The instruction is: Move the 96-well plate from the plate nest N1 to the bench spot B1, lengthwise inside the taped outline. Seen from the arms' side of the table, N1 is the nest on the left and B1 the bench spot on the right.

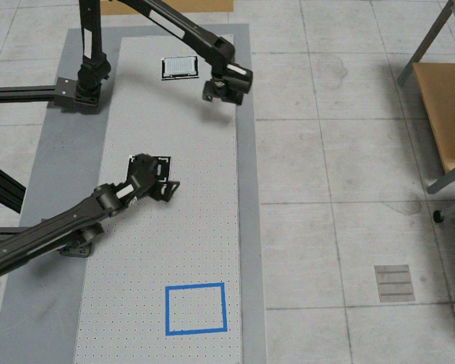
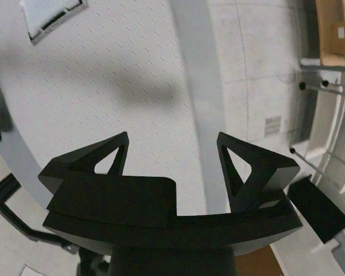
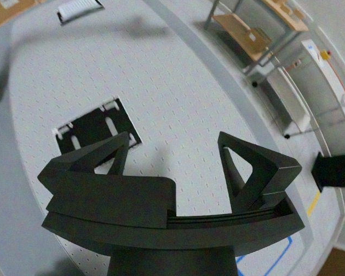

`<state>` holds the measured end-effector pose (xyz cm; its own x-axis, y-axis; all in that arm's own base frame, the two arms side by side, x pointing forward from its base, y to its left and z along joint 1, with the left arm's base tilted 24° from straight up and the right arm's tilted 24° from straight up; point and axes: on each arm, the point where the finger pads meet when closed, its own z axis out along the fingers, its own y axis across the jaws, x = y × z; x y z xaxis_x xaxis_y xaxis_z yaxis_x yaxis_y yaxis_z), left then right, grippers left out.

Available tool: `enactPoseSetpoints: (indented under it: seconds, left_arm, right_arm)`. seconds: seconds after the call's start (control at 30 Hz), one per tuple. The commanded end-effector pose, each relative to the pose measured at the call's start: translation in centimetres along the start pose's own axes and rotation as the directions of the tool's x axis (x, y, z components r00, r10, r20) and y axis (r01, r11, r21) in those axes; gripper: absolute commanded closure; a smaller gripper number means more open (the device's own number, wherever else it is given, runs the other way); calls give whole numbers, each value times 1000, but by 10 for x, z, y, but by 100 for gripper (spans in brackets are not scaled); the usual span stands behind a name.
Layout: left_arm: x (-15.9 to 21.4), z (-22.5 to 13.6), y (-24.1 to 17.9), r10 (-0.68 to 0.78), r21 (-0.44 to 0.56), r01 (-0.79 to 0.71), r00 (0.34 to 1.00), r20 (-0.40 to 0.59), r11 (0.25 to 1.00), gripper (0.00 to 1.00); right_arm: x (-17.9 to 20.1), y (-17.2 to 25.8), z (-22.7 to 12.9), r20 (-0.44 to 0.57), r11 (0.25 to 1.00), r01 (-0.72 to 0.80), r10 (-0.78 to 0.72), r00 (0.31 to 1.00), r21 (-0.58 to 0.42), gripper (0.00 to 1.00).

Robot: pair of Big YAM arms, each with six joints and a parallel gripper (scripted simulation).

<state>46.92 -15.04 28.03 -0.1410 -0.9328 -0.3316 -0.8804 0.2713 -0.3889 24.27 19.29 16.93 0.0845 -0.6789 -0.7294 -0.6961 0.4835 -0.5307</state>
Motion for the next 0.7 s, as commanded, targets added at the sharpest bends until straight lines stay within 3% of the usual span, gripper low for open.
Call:
enactPoseSetpoints:
  seconds: [0.0,0.1,0.6,0.67]
  left_arm:
    - [-54,-2,35,-4,58,0,998,65,998,0]
    - [-60,1,41,-2,56,-2,997,77,998,0]
    - [-147,50,148,27,23,-34,964,263,999,0]
    - [-147,50,148,27,23,-34,964,263,999,0]
  right_arm:
    - [-90,-13,27,157,1000,-18,16,988,13,0]
    - [-95,-10,29,165,1000,-16,15,986,6,0]
    - [-200,72,69,343,994,-9,47,938,-113,0]
    - [-200,72,69,343,994,-9,47,938,-113,0]
